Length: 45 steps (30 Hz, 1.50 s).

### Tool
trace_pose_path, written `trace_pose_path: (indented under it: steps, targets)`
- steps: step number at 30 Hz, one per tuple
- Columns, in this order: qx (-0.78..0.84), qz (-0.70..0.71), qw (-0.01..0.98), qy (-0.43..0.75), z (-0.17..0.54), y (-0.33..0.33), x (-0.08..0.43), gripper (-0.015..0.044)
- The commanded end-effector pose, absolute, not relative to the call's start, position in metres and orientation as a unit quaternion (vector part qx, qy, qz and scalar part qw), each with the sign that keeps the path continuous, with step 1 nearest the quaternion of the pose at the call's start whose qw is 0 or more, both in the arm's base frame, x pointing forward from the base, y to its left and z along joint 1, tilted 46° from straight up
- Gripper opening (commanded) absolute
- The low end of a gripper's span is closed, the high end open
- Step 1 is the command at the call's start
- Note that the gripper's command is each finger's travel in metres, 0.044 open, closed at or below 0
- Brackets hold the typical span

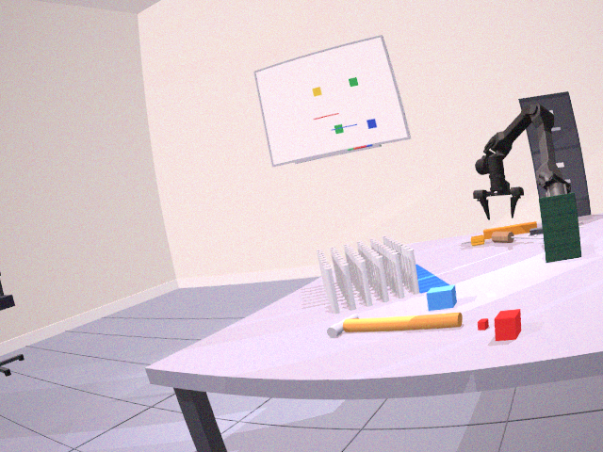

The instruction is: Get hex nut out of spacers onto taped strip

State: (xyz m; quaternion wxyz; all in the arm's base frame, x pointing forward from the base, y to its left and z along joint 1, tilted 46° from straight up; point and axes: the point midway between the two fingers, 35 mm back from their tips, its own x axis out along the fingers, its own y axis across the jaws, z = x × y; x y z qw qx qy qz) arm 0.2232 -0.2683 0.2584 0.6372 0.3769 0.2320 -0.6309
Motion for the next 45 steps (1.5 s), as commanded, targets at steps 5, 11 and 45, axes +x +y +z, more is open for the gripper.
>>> trace_pose_path:
  steps: [5, 11, 45]
  targets:
    - [0.681, -0.64, 0.331, -0.133, 0.2594, -0.2683, 0.2225, 0.044]
    - [0.739, -0.596, 0.184, -0.255, 0.2602, -0.268, 0.2222, 0.044]
    - [0.766, -0.501, -0.026, -0.401, 0.2612, -0.2676, 0.2217, 0.028]
